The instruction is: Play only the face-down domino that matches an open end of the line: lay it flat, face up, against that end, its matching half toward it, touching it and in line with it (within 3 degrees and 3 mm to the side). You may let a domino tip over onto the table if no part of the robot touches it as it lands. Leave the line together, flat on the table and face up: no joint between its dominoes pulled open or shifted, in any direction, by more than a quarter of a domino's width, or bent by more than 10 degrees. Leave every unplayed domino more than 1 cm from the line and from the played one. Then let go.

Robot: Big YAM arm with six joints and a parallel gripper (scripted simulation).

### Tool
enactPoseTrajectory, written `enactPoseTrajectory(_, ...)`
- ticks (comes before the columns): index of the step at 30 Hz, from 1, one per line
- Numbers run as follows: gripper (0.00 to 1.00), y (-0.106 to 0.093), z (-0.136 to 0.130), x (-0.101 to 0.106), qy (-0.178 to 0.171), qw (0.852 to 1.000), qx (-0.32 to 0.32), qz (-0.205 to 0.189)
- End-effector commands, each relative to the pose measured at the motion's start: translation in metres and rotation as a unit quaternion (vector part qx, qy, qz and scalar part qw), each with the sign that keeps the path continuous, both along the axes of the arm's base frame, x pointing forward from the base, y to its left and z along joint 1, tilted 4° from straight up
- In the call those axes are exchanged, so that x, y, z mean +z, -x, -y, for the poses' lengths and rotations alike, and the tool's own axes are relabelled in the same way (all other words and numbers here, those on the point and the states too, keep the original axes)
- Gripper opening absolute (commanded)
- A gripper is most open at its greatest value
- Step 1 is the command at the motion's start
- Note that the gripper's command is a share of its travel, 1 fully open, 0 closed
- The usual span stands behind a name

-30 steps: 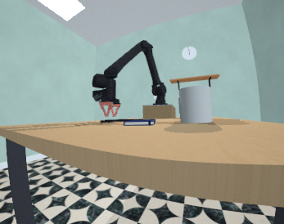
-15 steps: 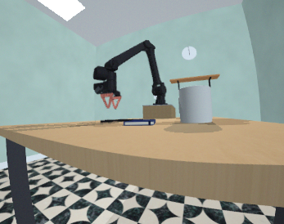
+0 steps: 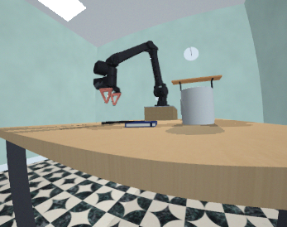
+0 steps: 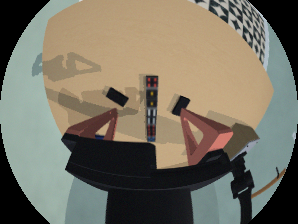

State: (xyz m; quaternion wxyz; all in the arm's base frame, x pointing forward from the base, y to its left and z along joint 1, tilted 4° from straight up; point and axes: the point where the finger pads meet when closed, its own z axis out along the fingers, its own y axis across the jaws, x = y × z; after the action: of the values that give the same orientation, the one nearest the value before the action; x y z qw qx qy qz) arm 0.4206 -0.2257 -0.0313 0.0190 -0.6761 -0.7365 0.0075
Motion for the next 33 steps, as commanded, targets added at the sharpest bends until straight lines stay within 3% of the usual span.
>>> enactPoseTrajectory(1,0.94,-0.0120,0.0055,0.0081,0.012,1.000,-0.001,0.017)
enactPoseTrajectory(33,0.94,-0.0052,0.0024,0.0000,0.012,1.000,-0.001,0.018)
